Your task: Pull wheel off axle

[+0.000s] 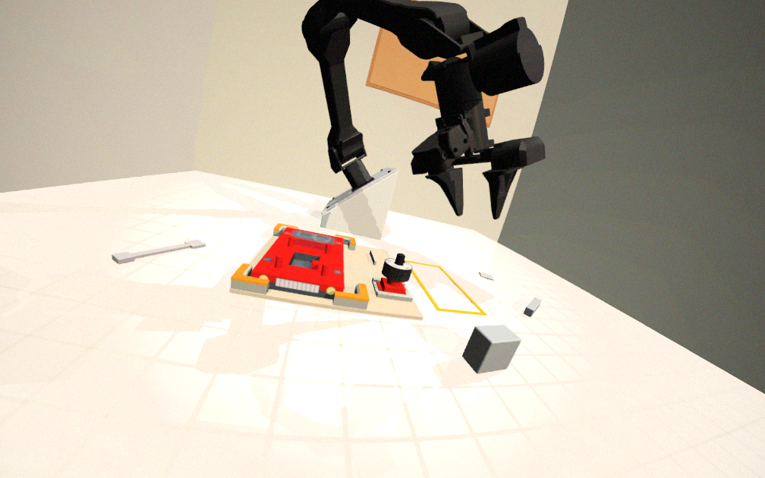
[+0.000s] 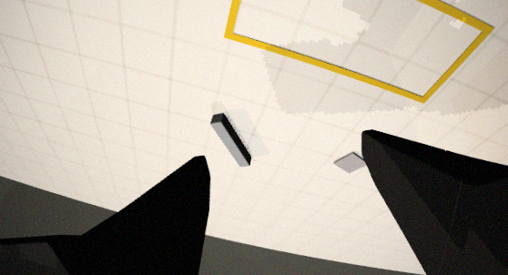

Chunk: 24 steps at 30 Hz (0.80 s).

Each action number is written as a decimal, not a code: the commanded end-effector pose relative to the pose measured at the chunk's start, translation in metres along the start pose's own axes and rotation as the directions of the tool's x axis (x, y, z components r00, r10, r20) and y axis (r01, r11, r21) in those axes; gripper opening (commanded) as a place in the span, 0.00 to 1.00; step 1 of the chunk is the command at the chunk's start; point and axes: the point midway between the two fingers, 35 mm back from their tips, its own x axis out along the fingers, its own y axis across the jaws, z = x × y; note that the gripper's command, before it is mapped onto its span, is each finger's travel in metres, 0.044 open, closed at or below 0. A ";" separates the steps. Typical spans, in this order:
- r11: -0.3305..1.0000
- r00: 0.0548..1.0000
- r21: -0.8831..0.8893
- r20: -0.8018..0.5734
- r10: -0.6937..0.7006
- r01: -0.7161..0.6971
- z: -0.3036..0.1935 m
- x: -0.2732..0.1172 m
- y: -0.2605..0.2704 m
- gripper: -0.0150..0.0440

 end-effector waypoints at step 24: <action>0.901 0.890 0.433 0.403 -0.212 0.019 0.100 0.011 -0.032 0.76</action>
